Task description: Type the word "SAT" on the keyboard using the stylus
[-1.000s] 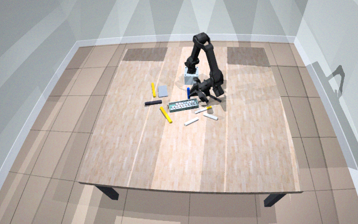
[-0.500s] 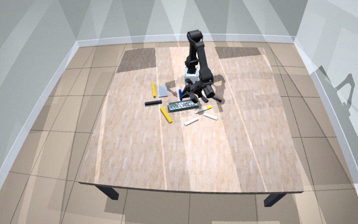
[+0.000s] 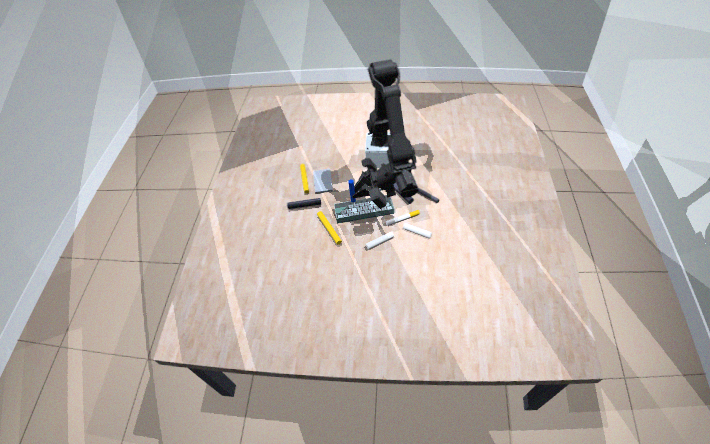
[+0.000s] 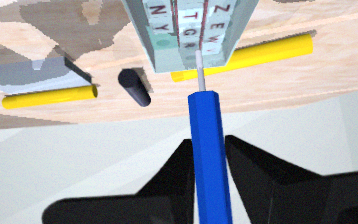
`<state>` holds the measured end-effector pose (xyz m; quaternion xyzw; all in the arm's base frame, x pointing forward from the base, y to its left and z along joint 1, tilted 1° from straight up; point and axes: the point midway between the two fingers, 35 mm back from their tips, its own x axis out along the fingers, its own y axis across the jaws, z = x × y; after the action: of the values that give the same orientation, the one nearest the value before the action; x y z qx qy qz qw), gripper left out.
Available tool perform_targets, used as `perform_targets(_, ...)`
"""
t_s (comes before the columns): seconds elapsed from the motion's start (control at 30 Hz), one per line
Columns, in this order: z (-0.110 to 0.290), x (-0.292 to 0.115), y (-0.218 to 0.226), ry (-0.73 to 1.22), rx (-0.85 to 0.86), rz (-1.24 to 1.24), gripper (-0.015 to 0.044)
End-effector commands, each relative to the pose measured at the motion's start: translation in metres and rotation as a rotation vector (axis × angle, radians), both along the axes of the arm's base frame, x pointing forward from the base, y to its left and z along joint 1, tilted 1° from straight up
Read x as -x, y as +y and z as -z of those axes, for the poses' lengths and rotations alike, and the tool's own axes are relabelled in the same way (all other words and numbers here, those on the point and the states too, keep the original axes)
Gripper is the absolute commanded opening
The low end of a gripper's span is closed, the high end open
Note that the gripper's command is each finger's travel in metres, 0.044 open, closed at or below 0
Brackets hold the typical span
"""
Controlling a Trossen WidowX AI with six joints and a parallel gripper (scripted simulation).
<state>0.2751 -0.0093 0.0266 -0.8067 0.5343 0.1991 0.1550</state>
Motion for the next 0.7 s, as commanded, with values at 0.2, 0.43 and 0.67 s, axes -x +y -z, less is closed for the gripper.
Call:
perform_targets(0.2, 0.0080, 0.0028, -0.0020, 0.013, 0.009, -0.002, 0.0079)
perform_targets(0.43, 0.0104, 0.0027, -0.0017, 0.013, 0.009, -0.002, 0.0081)
perform_targets(0.67, 0.0145, 0.0026, -0.0017, 0.013, 0.009, -0.002, 0.0081)
